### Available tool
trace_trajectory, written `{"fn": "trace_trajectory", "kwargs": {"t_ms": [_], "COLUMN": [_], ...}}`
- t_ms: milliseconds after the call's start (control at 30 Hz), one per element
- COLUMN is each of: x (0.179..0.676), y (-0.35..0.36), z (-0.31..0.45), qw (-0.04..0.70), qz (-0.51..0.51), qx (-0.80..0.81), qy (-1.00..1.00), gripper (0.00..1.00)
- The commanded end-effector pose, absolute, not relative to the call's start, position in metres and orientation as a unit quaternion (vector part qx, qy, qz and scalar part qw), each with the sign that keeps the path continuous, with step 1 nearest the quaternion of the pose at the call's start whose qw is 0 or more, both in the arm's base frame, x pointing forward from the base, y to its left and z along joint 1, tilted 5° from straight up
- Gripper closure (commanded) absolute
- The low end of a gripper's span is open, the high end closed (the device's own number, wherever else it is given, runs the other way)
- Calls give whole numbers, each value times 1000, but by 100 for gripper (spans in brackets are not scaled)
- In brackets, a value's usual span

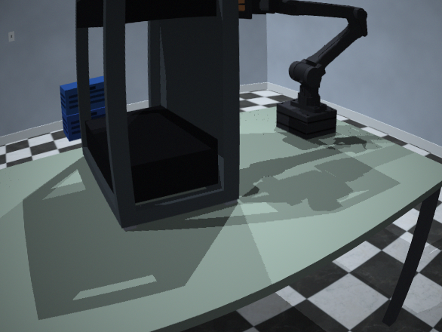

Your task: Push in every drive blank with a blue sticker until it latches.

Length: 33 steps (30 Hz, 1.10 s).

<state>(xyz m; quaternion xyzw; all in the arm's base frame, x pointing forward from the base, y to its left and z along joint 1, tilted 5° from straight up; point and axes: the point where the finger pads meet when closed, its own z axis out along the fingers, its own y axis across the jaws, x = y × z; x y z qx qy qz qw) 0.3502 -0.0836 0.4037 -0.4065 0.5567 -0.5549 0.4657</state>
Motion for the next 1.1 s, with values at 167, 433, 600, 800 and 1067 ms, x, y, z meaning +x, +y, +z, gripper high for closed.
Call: {"fn": "trace_trajectory", "kwargs": {"t_ms": [167,433,600,800,1067], "x": [350,345,337,327,324], "y": [-94,-118,-145,-176,-189], "z": [412,402,387,379,387], "qw": [469,469,466,466,468], "qz": [-563,-559,-555,-555,-561], "qx": [-399,-399,-402,-402,-404], "qy": [551,556,559,559,551], "gripper": [100,100,100,100,100]}}
